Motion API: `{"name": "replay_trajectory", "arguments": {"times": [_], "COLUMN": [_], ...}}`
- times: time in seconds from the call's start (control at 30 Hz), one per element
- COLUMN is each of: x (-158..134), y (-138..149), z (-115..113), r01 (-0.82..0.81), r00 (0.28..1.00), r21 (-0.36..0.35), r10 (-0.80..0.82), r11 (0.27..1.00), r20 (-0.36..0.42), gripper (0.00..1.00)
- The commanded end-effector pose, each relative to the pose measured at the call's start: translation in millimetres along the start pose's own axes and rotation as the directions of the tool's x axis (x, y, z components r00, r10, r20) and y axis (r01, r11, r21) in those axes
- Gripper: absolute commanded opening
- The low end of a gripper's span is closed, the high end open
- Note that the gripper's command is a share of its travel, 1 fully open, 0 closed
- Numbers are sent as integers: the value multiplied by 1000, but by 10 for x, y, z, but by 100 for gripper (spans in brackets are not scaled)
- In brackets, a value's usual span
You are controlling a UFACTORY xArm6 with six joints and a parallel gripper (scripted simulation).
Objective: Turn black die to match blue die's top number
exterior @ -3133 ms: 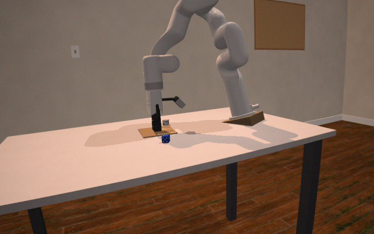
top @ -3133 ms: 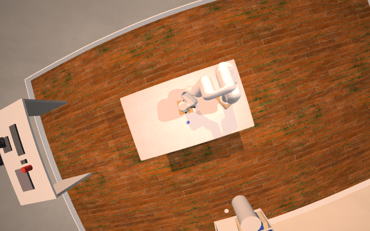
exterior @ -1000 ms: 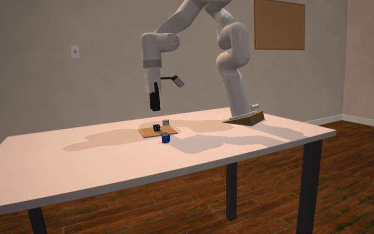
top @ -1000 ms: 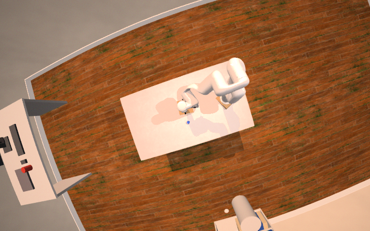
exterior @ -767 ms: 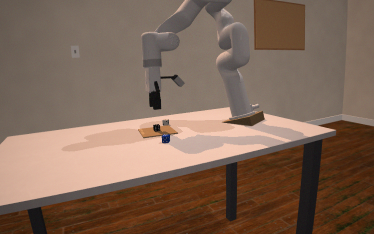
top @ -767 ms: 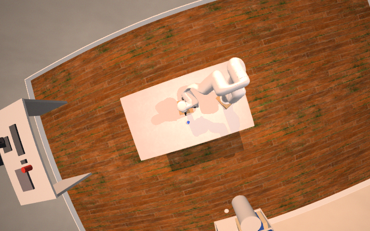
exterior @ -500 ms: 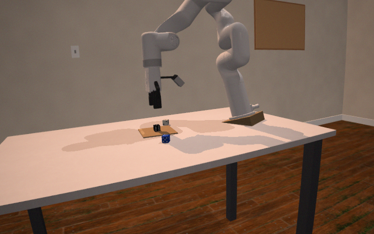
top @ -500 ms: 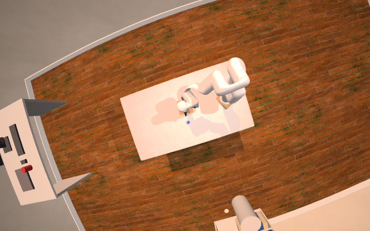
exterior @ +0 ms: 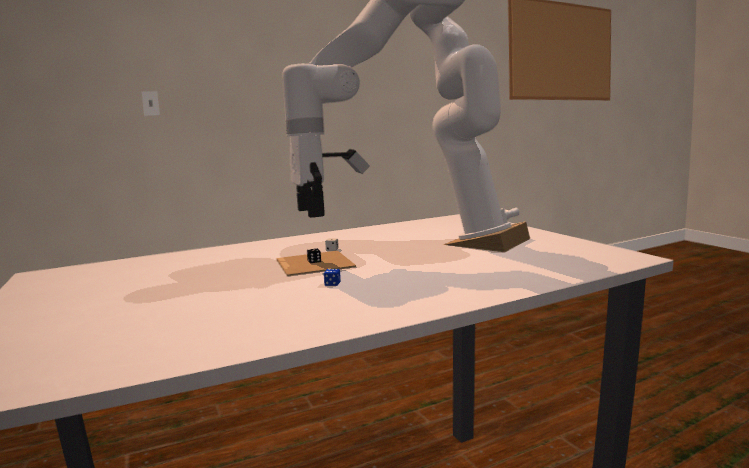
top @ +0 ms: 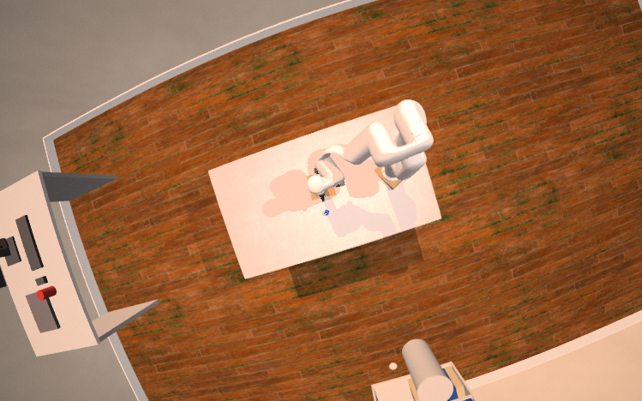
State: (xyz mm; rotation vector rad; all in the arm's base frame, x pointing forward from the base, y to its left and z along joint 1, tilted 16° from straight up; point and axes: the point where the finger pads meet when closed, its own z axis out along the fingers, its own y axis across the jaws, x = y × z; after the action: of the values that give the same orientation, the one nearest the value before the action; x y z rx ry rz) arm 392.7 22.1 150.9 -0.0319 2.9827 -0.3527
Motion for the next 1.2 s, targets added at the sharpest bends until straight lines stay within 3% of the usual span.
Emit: {"name": "replay_trajectory", "arguments": {"times": [0.0, 0.23, 0.5, 0.63, 0.7, 0.87, 1.07, 1.17], "x": [-12, -10, -7, -6, -5, -4, -1, -1], "y": [1, 2, 4, 4, 5, 6, 8, 8], "z": [-7, 7, 24, 26, 35, 42, 55, 57], "r01": [90, 307, 549, 580, 682, 764, 884, 893], "r00": [996, 952, 835, 815, 731, 646, 468, 450], "r21": [-1, 0, 1, 1, 2, 2, 3, 3], "r10": [-90, -307, -549, -580, -682, -764, -884, -893], "r11": [996, 952, 835, 815, 731, 646, 468, 450], "r20": [4, 4, 4, 4, 3, 3, 3, 3], "gripper": [100, 100, 100, 100, 100, 100, 100, 100]}}
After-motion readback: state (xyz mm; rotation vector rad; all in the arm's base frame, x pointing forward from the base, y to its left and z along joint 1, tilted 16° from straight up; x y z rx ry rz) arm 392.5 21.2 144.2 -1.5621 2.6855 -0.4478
